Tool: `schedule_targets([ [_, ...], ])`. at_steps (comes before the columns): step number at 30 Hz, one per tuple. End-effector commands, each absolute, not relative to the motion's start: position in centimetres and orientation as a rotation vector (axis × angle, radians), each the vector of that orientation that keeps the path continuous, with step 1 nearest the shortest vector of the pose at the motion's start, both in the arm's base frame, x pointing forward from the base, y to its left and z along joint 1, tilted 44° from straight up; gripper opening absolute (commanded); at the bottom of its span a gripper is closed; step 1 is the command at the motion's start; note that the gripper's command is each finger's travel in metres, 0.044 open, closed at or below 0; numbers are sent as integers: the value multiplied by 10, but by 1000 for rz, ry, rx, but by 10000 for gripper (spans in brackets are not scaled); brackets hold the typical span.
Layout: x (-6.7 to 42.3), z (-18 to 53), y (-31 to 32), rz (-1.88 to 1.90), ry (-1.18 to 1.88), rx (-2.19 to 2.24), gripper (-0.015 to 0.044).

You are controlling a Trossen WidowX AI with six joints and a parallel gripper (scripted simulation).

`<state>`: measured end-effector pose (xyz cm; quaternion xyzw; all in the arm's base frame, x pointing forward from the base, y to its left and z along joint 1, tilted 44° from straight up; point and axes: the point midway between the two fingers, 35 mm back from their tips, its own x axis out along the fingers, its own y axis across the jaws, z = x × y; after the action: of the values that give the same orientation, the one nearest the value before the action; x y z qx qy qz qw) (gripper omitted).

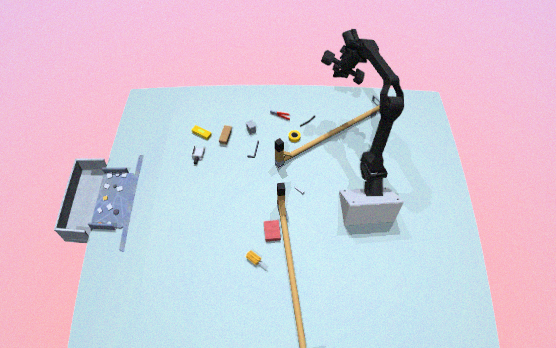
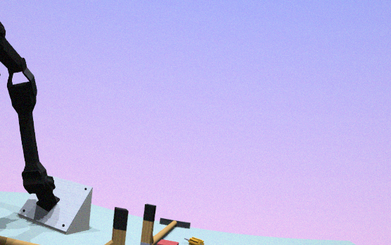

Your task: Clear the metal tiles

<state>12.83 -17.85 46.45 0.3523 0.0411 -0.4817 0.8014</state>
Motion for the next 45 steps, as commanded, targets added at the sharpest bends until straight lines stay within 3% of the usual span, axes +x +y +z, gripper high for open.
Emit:
schedule_targets([
  [1, 135, 456, -181, -1034, 124, 768, 0],
  [45, 196, 397, -175, -991, 424, 744, 0],
])
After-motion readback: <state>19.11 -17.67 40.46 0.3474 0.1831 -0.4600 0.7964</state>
